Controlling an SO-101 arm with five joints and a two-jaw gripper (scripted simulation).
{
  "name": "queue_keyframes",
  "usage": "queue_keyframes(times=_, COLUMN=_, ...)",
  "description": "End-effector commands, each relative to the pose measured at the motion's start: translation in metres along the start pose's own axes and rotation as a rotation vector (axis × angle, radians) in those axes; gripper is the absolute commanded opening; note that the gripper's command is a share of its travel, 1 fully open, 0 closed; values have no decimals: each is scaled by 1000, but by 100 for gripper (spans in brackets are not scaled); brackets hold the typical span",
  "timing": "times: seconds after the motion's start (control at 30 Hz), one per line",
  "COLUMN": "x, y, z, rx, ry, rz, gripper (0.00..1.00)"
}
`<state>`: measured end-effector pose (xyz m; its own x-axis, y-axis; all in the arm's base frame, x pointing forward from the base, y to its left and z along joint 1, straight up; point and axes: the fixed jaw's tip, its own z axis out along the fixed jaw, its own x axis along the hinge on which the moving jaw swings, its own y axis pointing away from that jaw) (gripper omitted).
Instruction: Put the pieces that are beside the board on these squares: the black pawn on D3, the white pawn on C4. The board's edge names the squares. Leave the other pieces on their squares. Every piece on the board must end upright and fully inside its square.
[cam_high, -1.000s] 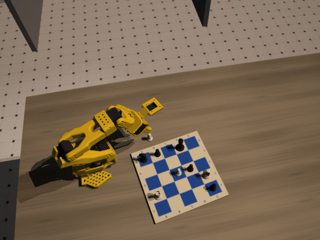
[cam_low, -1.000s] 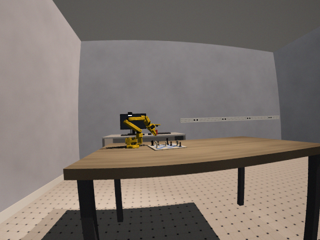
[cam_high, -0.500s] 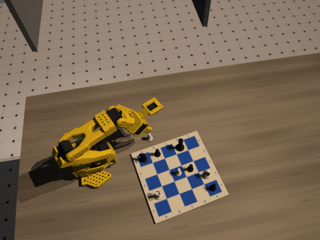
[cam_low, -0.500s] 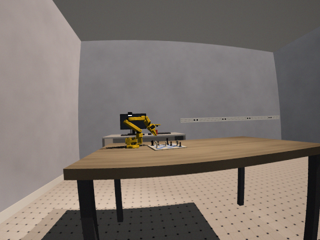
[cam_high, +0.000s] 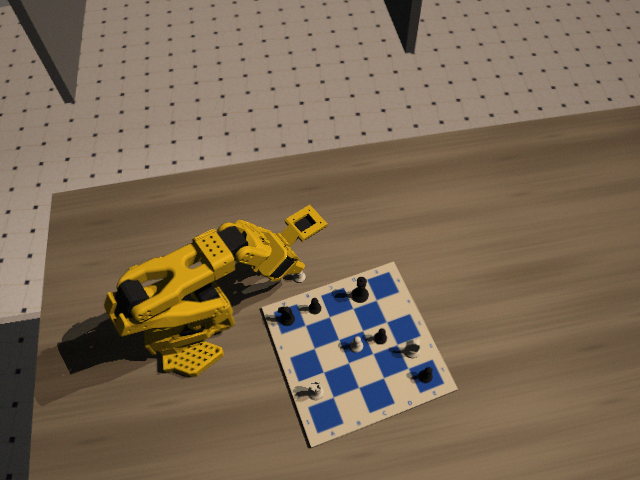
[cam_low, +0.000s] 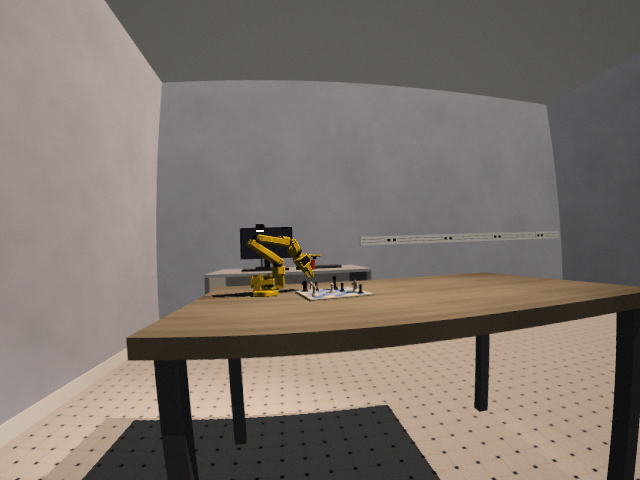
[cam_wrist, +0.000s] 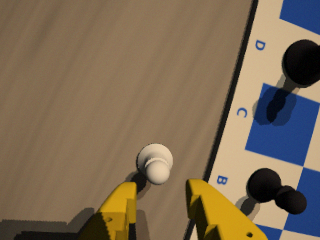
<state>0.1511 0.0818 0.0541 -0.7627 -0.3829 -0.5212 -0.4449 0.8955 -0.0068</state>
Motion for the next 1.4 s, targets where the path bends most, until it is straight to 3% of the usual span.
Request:
queue_keyframes(times=0.0, x=6, y=1, z=10, rx=-4, ry=6, rz=6, gripper=9)
queue_keyframes(times=0.3, x=16, y=1, z=28, rx=-4, ry=7, rz=6, gripper=9)
queue_keyframes(times=0.57, x=21, y=1, z=35, rx=-4, ry=7, rz=6, gripper=9)
queue_keyframes(times=1.37, x=26, y=1, z=37, rx=-4, ry=7, rz=6, gripper=9)
